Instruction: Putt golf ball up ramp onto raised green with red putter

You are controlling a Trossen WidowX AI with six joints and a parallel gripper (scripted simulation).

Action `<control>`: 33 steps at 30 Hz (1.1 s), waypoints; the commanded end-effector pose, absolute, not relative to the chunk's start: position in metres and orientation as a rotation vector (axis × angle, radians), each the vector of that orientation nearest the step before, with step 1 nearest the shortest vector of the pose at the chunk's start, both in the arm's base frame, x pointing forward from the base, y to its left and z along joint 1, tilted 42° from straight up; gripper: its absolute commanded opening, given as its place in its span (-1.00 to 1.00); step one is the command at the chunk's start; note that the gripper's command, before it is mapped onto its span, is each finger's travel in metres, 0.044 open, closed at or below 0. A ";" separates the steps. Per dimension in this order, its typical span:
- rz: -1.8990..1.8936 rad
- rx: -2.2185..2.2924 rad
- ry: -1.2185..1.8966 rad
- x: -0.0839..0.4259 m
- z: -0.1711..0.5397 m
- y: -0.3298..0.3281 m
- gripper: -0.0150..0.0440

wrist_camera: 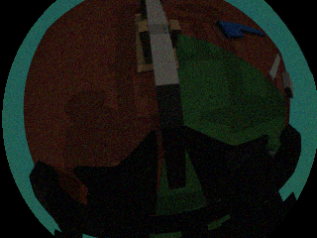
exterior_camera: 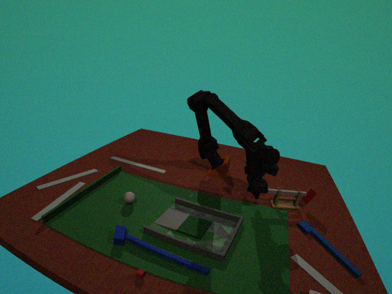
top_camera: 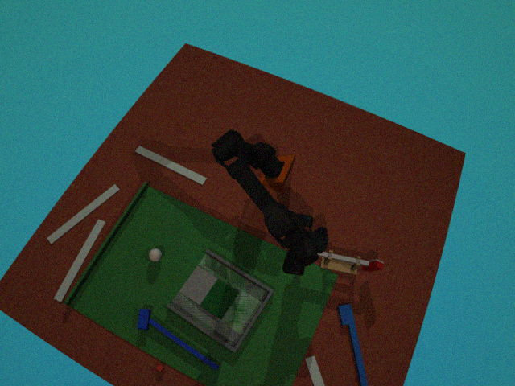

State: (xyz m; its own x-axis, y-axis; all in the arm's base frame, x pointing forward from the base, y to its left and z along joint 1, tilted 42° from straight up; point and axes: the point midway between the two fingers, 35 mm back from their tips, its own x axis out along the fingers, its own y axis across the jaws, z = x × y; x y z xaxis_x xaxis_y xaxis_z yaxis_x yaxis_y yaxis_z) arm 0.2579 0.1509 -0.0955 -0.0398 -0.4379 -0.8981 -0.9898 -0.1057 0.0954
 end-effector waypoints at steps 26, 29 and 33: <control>1.112 -1.599 1.529 0.258 -0.023 0.215 -0.49; 1.112 -1.599 1.529 0.258 -0.020 0.217 -0.49; 1.067 -1.586 1.532 0.265 -0.016 0.206 -0.49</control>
State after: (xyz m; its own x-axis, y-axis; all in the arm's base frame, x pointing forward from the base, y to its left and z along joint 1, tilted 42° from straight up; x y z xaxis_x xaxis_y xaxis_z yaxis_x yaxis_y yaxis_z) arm 0.2594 0.2132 -0.0228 -0.0337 -0.4382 -0.8983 -0.9899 -0.1095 0.0905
